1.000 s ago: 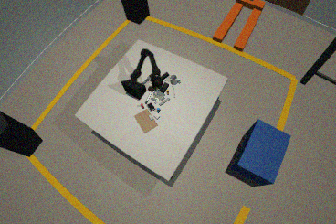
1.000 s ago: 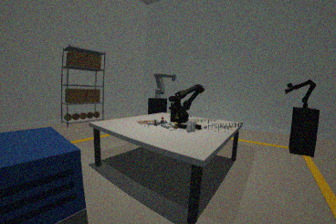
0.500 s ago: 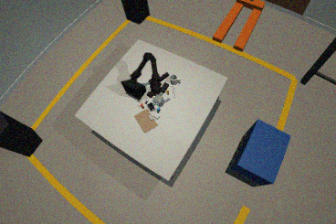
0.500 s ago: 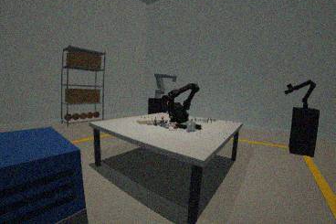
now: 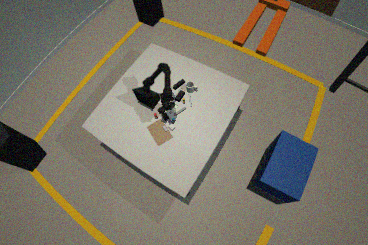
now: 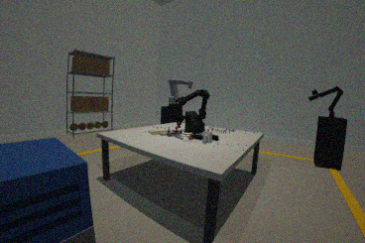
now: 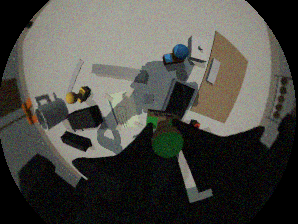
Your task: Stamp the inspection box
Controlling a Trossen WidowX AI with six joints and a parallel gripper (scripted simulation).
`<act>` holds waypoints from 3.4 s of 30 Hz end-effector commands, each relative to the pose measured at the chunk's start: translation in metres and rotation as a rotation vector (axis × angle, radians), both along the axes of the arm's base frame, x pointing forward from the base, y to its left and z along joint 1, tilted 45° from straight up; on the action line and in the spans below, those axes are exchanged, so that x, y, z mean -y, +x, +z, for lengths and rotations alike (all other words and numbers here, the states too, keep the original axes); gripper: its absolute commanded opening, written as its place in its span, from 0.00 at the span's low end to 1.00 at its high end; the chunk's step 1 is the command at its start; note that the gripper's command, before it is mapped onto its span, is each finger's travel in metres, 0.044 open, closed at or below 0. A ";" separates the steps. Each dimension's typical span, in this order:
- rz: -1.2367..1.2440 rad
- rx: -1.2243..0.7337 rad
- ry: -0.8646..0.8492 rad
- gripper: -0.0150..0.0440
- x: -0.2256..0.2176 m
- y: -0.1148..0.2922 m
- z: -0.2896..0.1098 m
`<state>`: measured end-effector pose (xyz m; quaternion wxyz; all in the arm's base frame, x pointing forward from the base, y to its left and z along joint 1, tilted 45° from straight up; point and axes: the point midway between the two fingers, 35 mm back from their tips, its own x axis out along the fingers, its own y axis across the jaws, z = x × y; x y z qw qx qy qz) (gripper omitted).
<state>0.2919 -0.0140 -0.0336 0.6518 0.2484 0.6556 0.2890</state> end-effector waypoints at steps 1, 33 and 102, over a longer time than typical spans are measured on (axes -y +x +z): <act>0.003 0.000 0.000 0.25 0.013 0.001 -0.016; 0.005 0.002 0.011 0.25 0.024 0.001 -0.051; 0.011 0.007 0.009 0.25 -0.005 -0.002 -0.080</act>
